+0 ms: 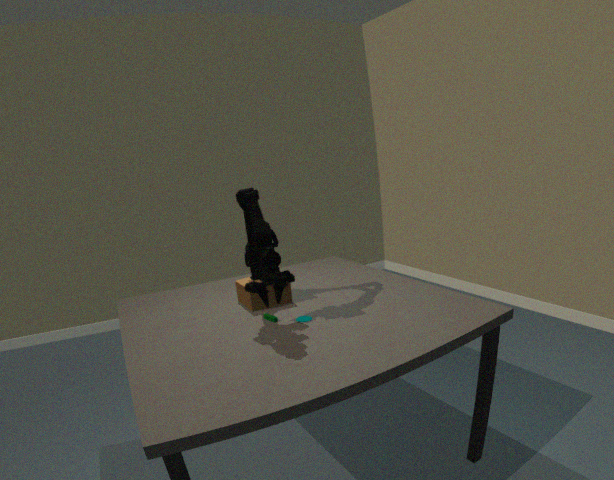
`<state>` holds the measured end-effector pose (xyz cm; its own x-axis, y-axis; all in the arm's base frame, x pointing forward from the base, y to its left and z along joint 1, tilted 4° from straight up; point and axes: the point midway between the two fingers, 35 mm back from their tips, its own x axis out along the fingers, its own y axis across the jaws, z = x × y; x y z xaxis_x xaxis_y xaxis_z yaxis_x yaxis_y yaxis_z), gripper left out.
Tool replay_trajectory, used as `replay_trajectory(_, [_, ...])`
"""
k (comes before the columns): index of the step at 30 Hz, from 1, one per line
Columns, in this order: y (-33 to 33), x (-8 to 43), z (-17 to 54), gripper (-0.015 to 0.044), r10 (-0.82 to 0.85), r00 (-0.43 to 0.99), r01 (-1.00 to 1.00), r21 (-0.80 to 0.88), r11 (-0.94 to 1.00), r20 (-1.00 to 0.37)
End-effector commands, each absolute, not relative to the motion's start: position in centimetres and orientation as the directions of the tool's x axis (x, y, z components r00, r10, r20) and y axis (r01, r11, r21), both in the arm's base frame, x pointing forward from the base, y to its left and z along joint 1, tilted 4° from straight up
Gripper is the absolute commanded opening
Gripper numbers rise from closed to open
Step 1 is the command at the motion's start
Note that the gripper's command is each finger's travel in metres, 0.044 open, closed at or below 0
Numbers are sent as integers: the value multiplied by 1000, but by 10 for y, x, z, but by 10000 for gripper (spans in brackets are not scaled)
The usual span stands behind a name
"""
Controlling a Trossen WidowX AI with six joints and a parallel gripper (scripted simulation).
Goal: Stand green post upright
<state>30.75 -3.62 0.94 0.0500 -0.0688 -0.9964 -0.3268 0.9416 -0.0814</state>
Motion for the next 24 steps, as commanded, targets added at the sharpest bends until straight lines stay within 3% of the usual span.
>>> replay_trajectory(1, [-40,291,-50,233,-71,7,-334,-69,940,-997])
replay_trajectory(6, [-40,291,-53,233,-71,7,-334,-69,940,-997])
replay_trajectory(14, [-40,291,-53,23,-71,7,-334,-69,940,-997])
replay_trajectory(24, [-39,294,-37,23,-71,7,-334,-69,940,-997])
